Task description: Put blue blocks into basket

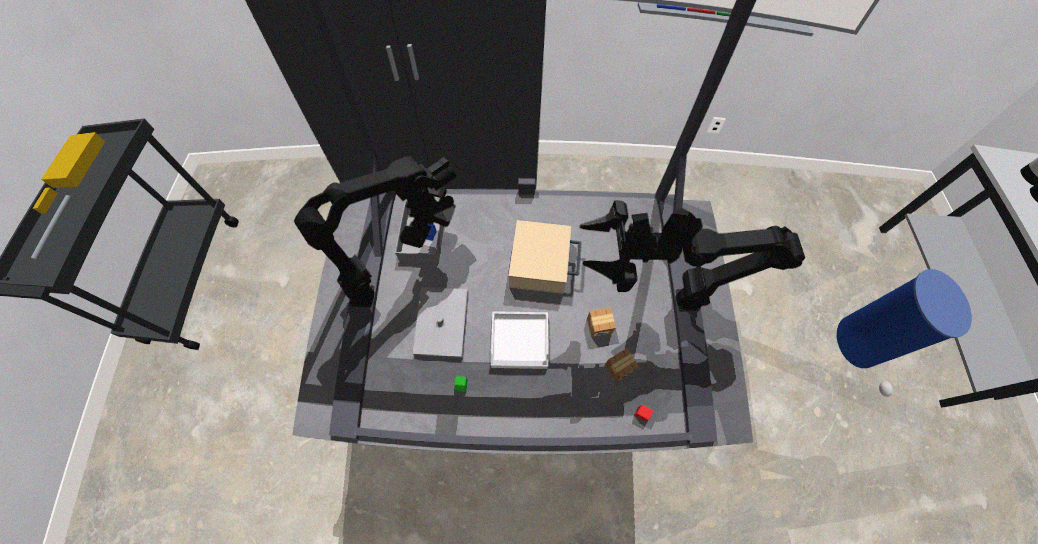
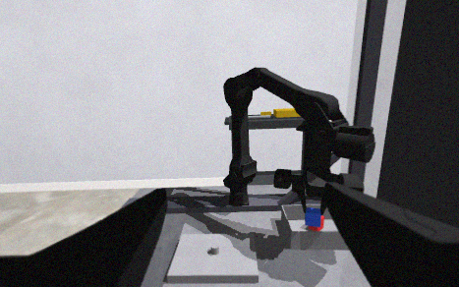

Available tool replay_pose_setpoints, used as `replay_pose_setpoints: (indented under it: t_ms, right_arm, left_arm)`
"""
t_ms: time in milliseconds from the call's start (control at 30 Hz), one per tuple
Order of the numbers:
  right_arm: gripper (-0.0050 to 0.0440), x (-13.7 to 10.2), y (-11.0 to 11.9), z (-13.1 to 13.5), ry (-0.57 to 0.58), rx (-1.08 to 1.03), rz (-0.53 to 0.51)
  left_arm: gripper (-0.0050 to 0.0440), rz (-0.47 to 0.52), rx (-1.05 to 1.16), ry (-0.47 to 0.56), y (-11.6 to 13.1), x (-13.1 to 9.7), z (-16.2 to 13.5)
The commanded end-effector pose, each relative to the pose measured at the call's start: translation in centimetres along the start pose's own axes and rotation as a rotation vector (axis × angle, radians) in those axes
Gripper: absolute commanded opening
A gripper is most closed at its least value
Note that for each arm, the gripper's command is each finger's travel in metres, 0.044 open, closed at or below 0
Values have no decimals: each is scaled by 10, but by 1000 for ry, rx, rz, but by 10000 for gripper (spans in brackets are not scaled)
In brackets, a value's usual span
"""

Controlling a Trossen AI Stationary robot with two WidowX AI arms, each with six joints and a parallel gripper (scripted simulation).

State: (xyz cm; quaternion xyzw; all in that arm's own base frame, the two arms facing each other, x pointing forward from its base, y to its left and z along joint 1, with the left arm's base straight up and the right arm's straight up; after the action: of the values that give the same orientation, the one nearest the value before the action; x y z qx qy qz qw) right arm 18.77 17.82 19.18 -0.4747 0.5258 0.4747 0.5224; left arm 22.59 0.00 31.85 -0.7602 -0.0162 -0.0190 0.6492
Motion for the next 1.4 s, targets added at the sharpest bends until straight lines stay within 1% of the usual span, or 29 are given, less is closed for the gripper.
replay_pose_setpoints:
  t_ms: [0,100,133,200,367,533,600,767,1100,1167,1367]
  right_arm:
    - [-50,-18,0,2,-40,-1,-36]
    - [-50,-17,0,2,-37,0,-33]
    - [-50,-13,-5,3,-23,20,-24]
    - [-50,-14,-7,2,-23,45,-24]
    - [-50,-15,-19,0,-23,149,-22]
    - [-50,-19,-36,-3,-27,309,-23]
    - [-50,-19,-36,-3,-27,309,-23]
    - [-50,-23,-62,-9,-30,543,-23]
    - [-50,-28,-122,-40,-21,1115,-10]
    - [-50,-28,-122,-40,-21,1115,-10]
    - [-50,-30,-155,-65,-22,1442,-11]
  left_arm:
    - [400,-26,0,4,-6,-3,-1]
    - [400,-26,0,4,-6,-3,-1]
    - [400,-26,0,4,-6,-3,-1]
    - [400,-26,0,4,-6,-3,-1]
    - [400,-26,0,4,-6,-3,-1]
    - [400,-26,0,4,-6,-3,-1]
    - [400,-26,0,4,-6,-3,-1]
    - [400,-26,0,4,-6,-3,-1]
    - [400,-26,0,4,-6,-3,-1]
    - [400,-26,0,4,-6,-3,-1]
    - [400,-26,0,4,-6,-3,-1]
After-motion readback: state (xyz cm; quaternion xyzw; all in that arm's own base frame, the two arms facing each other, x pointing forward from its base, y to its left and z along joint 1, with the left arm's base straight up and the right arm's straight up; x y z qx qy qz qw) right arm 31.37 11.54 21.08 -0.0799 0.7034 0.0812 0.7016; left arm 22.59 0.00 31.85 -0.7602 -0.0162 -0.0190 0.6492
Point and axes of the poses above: on each arm, the point midway between the two fingers, 35 mm back from their tips, its own x axis out along the fingers, its own z axis across the jaws, y = z × x, the point moved 9 cm from there along -x, back along the fingers, and after that the axes turned 9 degrees about -x, right-handed, at the moved point
